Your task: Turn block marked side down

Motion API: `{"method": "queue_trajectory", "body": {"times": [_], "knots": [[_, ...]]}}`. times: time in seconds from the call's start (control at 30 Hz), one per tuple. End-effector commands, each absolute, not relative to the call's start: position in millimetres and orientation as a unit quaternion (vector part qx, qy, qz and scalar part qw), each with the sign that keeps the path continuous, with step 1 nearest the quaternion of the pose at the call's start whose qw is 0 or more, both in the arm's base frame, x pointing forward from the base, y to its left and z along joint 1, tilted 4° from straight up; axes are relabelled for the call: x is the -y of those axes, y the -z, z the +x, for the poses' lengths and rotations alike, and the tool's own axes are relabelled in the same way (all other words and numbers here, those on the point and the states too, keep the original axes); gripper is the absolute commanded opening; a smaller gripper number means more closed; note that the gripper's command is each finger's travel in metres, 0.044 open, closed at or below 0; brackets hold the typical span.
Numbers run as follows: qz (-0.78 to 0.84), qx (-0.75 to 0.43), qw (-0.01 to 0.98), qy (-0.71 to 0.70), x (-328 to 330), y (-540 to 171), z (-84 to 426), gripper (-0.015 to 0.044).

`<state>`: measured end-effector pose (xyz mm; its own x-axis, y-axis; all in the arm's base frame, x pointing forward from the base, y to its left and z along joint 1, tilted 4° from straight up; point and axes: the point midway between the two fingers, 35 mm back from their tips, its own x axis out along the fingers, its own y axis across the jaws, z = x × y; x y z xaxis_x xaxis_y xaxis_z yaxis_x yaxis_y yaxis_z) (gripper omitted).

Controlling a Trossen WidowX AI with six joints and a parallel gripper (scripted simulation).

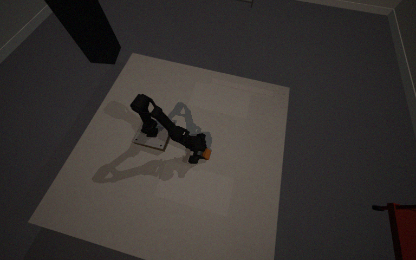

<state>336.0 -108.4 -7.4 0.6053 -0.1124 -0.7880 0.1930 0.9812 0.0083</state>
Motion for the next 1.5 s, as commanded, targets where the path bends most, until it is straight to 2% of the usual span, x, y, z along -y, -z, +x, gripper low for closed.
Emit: {"method": "queue_trajectory", "body": {"times": [0.0,0.87,1.47], "knots": [[0.047,-0.411,0.906,0.087,109.0,17.4,336.7,0.0000],[0.028,-0.248,0.964,0.092,102.0,21.0,317.5,0.0000],[0.027,-0.231,0.968,0.092,101.5,17.0,316.3,0.0000]]}}
